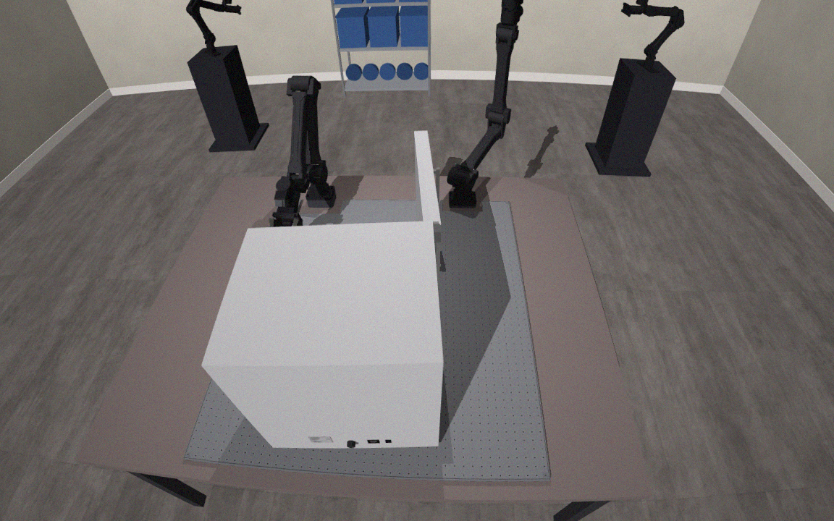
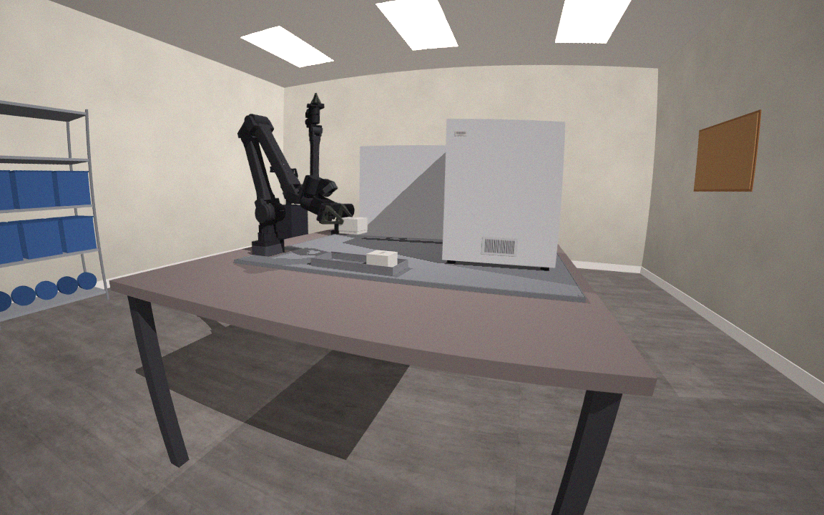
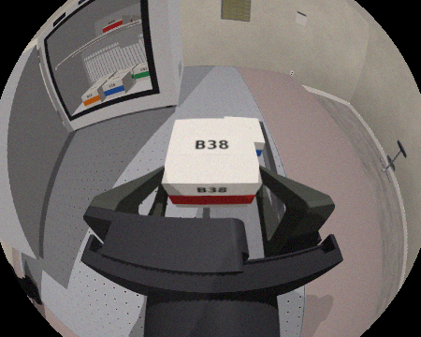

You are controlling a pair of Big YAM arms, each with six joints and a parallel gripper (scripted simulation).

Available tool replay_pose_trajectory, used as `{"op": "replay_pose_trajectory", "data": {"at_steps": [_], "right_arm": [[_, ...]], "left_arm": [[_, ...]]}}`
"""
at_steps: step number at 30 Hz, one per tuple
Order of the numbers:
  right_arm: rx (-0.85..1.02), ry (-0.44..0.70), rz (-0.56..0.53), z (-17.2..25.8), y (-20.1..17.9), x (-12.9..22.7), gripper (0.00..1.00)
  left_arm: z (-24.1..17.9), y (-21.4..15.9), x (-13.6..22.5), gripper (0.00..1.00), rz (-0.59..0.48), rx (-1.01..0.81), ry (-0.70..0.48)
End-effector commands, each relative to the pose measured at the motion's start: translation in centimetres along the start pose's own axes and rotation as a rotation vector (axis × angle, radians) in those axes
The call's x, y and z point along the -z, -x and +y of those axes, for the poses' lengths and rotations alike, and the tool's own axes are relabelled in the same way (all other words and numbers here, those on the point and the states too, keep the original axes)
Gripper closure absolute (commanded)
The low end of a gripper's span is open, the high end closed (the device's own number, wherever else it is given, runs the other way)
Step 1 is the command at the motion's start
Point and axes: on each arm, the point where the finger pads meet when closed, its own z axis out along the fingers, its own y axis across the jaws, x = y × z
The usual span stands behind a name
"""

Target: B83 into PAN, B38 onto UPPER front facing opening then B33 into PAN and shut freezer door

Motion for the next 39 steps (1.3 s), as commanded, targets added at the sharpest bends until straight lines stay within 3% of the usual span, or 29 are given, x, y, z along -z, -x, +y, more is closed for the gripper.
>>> {"op": "replay_pose_trajectory", "data": {"at_steps": [1, 4, 17, 39], "right_arm": [[-0.011, 0.011, -0.061, 1.1, 4.2, -1.2, 0.23], [-0.013, 0.012, -0.035, 1.4, 3.4, -1.6, 0.23], [-0.014, 0.024, -0.058, 5.0, 7.0, -2.0, 0.23], [-0.008, 0.047, -0.041, 9.1, 9.6, -3.3, 0.23]], "left_arm": [[0.1, -1.3, -0.1, 1.0, 0.037, 0.013, 0.002], [0.1, -1.3, -0.1, 1.0, 0.037, 0.013, 0.002], [0.1, -1.3, -0.1, 1.0, 0.037, 0.013, 0.002], [0.1, -1.3, -0.1, 1.0, 0.037, 0.013, 0.002]]}}
